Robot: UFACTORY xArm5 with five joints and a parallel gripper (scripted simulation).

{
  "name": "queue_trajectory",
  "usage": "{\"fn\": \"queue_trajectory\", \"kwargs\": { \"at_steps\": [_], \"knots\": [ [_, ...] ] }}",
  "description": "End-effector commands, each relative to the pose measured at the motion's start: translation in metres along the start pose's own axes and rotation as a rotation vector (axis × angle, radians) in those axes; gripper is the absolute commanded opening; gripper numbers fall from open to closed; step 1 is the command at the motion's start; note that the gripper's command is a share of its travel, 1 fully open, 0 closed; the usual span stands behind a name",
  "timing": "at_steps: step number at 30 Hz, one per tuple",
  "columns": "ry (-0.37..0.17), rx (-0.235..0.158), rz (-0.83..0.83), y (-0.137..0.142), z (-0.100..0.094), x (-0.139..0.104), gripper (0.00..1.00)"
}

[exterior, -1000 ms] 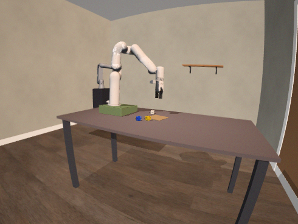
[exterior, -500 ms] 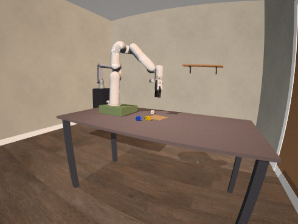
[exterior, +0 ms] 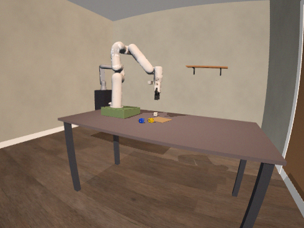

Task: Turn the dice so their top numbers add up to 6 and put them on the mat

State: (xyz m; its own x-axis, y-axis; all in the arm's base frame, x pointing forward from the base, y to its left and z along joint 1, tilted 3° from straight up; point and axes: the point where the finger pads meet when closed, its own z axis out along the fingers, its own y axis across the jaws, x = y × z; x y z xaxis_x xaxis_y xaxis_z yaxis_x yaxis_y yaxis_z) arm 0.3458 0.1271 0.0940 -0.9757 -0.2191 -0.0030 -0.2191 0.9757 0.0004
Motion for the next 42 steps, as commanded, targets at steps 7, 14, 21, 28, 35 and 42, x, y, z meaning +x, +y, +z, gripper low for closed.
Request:
{"fn": "queue_trajectory", "kwargs": {
  "at_steps": [7,14,21,28,35,42],
  "knots": [
    [-0.015,-0.002,0.112,-0.01,0.0,0.007,1.0],
    [-0.015,-0.002,0.112,-0.01,0.0,0.007,1.0],
    [-0.016,-0.003,0.112,-0.01,0.01,0.007,1.0],
    [-0.016,-0.003,0.112,-0.007,0.047,0.007,0.47],
    [-0.016,-0.003,0.112,-0.007,0.047,0.007,0.47],
    [-0.016,-0.003,0.112,-0.007,0.047,0.007,0.47]
  ]
}}
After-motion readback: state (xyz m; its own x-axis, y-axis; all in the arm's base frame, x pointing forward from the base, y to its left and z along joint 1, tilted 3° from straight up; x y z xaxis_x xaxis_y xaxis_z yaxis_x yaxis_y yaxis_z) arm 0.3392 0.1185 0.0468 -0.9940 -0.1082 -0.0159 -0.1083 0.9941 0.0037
